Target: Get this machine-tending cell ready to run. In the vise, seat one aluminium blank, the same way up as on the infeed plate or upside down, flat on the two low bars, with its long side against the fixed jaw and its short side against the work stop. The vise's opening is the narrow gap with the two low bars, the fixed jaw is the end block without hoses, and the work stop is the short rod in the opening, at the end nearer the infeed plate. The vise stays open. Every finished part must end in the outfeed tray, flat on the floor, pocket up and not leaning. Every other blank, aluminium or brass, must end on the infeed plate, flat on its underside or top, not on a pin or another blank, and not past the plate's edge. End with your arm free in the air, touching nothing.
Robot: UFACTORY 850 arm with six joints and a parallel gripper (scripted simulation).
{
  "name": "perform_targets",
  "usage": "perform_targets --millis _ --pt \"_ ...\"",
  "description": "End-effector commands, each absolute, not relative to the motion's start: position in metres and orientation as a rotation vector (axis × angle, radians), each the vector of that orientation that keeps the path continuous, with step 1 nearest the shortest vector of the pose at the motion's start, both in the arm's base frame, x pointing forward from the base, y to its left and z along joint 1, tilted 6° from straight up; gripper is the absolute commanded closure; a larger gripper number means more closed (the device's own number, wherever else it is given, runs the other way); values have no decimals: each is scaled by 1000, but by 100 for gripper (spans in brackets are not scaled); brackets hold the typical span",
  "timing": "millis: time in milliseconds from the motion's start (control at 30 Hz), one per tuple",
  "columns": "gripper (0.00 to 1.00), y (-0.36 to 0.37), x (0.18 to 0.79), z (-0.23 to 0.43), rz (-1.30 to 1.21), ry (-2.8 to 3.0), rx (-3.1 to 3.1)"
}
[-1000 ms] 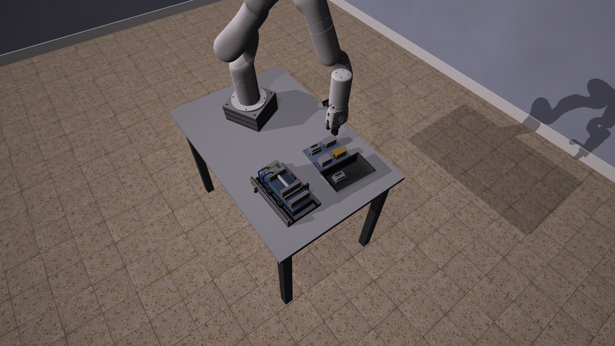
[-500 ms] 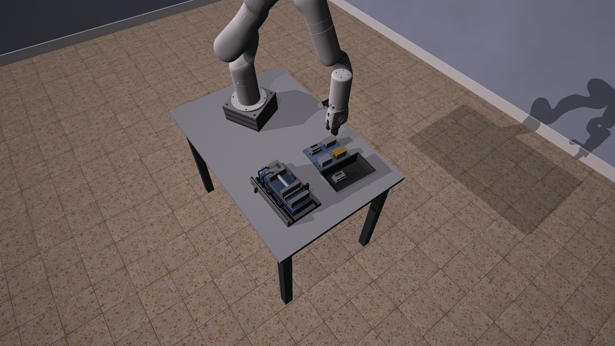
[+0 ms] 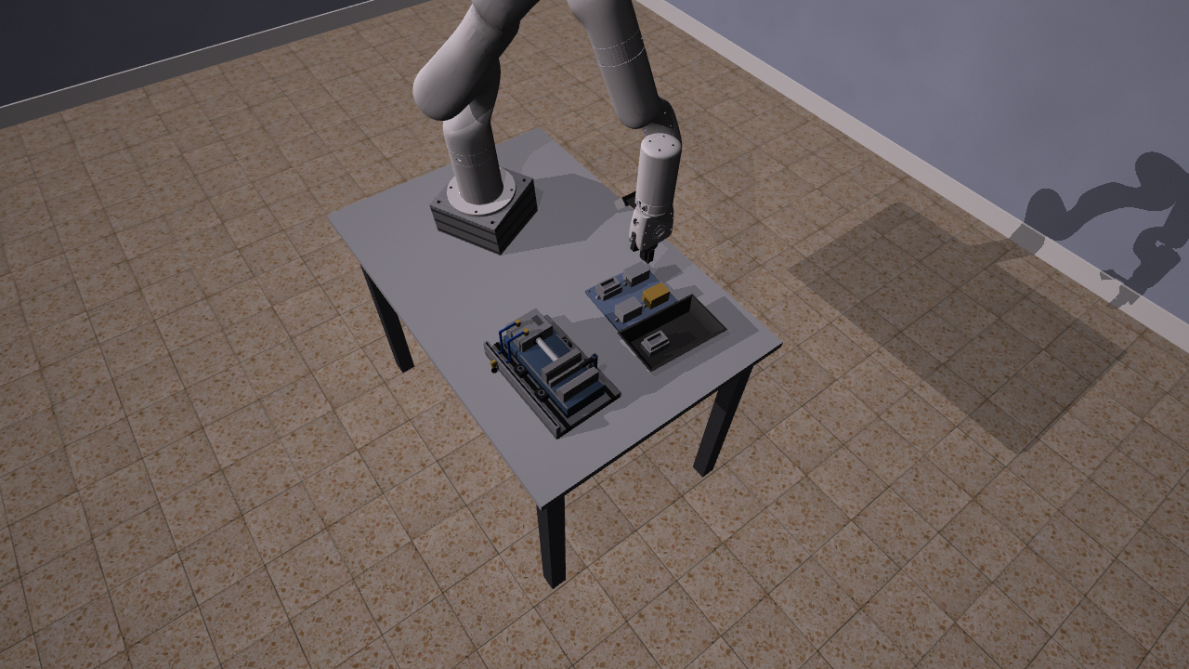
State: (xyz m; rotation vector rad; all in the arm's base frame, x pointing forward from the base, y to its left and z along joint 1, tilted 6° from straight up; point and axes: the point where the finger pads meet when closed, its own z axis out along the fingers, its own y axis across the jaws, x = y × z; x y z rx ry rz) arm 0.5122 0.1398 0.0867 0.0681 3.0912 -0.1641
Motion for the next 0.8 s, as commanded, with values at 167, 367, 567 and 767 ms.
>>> perform_targets --millis 167,367,567,767 --pt "100 139 513 80 -163 3090 68" --pt "100 139 514 74 -163 3090 68" --pt "100 137 514 62 -163 3090 68" --pt "100 136 515 49 -163 3090 68"
